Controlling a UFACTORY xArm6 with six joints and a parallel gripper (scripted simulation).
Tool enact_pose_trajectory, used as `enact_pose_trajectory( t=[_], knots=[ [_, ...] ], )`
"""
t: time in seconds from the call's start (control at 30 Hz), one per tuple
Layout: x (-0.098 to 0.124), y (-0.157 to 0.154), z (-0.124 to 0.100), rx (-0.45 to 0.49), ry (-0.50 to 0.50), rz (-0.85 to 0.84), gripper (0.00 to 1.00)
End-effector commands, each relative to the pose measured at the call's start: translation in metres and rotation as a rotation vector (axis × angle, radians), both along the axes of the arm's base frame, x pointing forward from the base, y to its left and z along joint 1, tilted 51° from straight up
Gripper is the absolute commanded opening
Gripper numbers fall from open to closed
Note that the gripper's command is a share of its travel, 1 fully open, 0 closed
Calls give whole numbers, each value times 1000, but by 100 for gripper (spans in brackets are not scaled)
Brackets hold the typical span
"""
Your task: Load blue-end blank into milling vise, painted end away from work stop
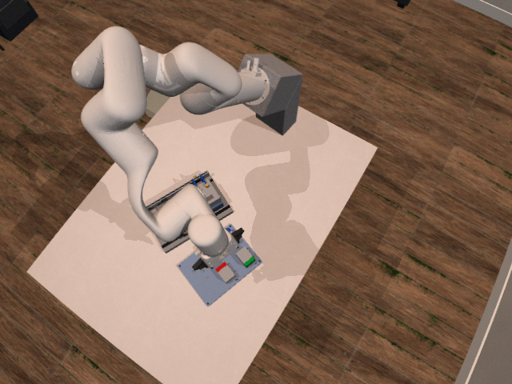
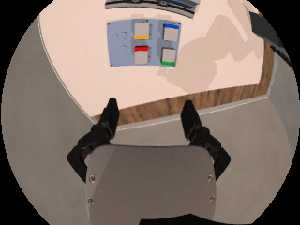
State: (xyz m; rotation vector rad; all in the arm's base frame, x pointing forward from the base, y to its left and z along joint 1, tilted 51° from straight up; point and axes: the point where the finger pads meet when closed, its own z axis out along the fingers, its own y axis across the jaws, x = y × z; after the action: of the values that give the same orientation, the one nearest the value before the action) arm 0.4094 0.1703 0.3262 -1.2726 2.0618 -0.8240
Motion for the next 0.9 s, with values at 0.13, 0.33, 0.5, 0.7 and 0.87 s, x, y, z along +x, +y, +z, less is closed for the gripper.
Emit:
enact_pose_trajectory(
  t=[0.13, 0.33, 0.5, 0.7, 0.87],
  knots=[
    [-22, -13, -2, -14, -16, -5, 100],
    [-33, -19, -5, -13, -16, -5, 100],
    [-52, -32, -9, -14, -16, -5, 100],
    [-60, -36, -11, -14, -16, -5, 100],
    [-58, -35, -10, -14, -16, -5, 100]
  ],
)
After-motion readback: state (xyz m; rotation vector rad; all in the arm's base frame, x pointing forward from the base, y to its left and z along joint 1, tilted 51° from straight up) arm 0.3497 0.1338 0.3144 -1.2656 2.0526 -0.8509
